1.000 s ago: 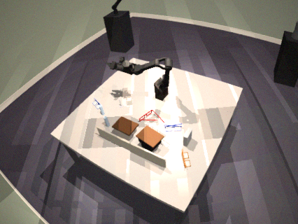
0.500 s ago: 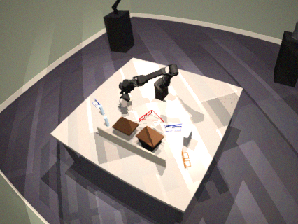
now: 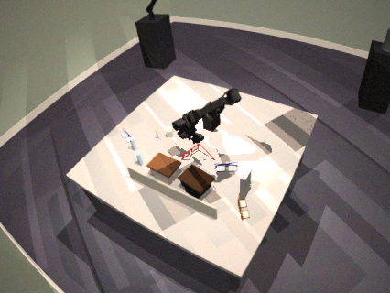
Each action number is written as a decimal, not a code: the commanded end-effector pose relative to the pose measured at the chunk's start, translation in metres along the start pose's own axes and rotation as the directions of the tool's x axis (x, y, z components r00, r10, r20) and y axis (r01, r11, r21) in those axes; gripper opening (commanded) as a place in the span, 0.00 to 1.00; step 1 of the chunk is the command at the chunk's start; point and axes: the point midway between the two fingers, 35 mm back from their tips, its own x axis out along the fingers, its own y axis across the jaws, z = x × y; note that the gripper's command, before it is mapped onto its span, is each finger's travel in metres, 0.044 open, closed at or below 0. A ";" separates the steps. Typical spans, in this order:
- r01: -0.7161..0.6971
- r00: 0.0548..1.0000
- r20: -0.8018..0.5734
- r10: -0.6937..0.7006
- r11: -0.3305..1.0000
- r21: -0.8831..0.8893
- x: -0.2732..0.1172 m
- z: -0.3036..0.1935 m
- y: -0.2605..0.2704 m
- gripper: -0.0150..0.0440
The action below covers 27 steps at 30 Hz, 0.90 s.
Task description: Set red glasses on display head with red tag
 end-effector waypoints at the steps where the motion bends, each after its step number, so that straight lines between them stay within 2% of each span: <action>1: -0.035 0.999 -0.025 0.034 0.999 -0.028 0.000 -0.008 0.011 0.59; 5: -0.035 0.999 -0.026 0.035 0.999 -0.028 -0.001 -0.010 0.013 0.59; 8: -0.035 0.999 -0.026 0.035 0.999 -0.028 -0.001 -0.010 0.013 0.46; 27: -0.034 0.999 -0.025 0.033 0.999 -0.028 0.013 -0.009 0.012 0.46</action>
